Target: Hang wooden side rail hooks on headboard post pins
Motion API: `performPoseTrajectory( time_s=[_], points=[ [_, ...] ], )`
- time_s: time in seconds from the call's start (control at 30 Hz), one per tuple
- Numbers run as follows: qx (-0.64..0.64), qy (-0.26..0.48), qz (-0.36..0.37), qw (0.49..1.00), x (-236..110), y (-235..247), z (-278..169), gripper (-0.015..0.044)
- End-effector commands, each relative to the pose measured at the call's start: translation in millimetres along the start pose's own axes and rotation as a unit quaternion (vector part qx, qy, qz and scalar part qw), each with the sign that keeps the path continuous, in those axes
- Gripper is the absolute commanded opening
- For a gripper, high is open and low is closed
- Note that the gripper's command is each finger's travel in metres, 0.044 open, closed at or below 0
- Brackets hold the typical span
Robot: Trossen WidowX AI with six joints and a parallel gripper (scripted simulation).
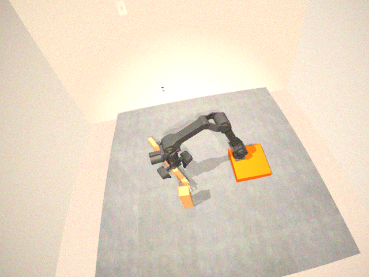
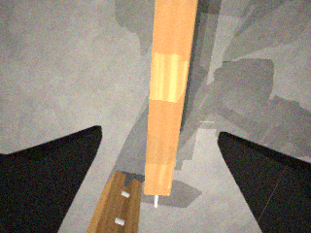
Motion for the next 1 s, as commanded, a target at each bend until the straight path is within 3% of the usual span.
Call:
performPoseTrajectory(
  time_s=[0.0, 0.97],
  points=[
    [0.002, -0.001, -0.008, 1.000, 12, -1, 0, 0.0440],
    [0.002, -0.001, -0.008, 1.000, 58, -2, 0, 0.0440]
  ],
)
Point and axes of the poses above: the point midway between the two fingers, 35 mm back from their tips, its own x axis out along the fingers, its own y axis across the jaws, z = x × y, the point moved 8 cm from there along -x, back along the fingers, and after that the axes turned 12 degrees about x, right-handed, at the moved point
